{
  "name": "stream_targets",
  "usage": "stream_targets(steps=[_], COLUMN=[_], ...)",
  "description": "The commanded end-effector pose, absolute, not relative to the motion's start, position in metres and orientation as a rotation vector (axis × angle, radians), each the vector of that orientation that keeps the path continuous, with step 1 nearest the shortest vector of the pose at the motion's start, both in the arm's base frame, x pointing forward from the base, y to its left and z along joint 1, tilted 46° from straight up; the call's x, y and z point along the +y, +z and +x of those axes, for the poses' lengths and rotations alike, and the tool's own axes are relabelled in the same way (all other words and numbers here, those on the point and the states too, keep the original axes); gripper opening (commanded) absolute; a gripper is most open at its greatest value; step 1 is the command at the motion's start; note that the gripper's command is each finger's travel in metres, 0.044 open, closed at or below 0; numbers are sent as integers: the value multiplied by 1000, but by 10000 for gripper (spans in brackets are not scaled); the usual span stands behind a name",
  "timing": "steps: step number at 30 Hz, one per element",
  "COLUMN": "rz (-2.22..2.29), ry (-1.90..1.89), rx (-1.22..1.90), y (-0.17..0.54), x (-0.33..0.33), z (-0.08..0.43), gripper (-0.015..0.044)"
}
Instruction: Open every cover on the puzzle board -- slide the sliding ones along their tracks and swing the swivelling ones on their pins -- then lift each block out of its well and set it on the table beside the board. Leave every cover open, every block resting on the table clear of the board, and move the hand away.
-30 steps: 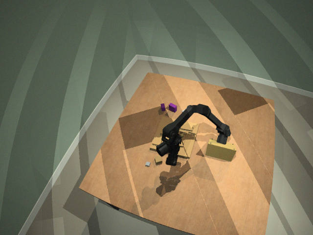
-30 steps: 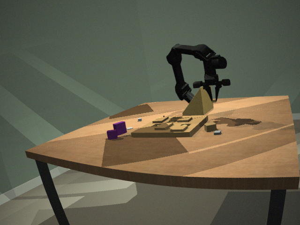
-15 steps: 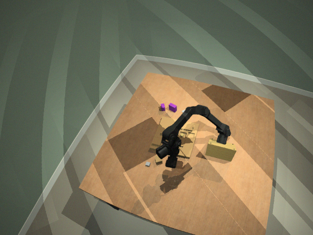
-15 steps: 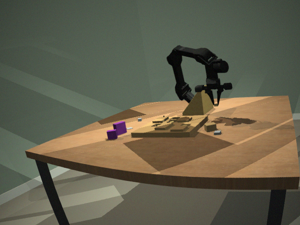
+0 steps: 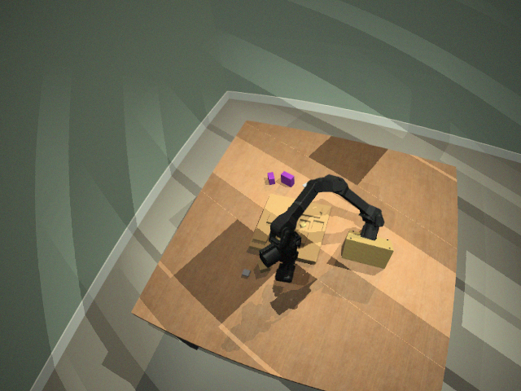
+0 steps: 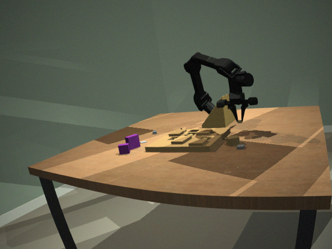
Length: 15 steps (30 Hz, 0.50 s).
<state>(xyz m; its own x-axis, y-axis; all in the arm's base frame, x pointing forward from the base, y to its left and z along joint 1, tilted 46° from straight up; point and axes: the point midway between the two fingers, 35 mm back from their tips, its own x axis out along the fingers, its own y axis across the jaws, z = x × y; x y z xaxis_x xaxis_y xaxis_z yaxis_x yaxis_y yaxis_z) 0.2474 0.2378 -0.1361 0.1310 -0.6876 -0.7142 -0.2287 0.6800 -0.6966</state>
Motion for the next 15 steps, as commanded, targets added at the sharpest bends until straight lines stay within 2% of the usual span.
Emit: stream_targets(steps=[1, 15], rz=[-820, -821], ry=[-396, -397], rx=[1439, 1439], y=[-140, -156], x=[232, 216], z=[249, 252], gripper=[80, 80])
